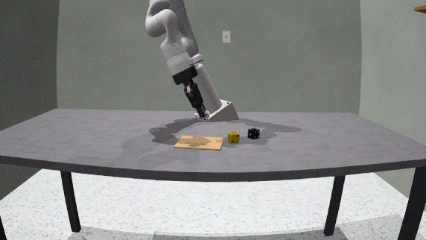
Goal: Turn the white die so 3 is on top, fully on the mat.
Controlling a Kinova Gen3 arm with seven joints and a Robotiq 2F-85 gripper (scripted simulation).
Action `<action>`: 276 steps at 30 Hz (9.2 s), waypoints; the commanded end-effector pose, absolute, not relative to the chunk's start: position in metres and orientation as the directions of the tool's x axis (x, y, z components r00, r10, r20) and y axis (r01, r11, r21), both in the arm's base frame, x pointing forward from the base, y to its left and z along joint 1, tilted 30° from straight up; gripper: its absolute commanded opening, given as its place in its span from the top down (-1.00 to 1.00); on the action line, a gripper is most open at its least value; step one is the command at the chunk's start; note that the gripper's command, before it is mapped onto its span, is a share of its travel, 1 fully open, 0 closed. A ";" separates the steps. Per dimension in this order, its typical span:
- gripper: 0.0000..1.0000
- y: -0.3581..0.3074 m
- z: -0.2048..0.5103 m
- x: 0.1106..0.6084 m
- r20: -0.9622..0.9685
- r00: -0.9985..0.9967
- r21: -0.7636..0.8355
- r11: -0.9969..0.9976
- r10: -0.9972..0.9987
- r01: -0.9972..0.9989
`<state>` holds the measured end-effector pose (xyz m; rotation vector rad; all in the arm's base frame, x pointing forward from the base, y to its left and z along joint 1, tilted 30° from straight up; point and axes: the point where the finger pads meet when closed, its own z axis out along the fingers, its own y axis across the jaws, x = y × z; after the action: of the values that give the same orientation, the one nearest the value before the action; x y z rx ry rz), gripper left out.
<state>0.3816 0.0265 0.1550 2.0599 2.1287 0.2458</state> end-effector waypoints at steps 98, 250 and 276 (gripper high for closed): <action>0.47 0.013 0.162 0.387 0.319 -0.097 0.264 0.010 0.943 0.964; 0.47 -0.017 0.102 0.404 0.319 -0.097 0.264 0.010 0.943 0.964; 0.47 -0.017 0.102 0.404 0.319 -0.097 0.264 0.010 0.943 0.964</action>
<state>0.4036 -0.0170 0.1014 2.1463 2.2676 0.6696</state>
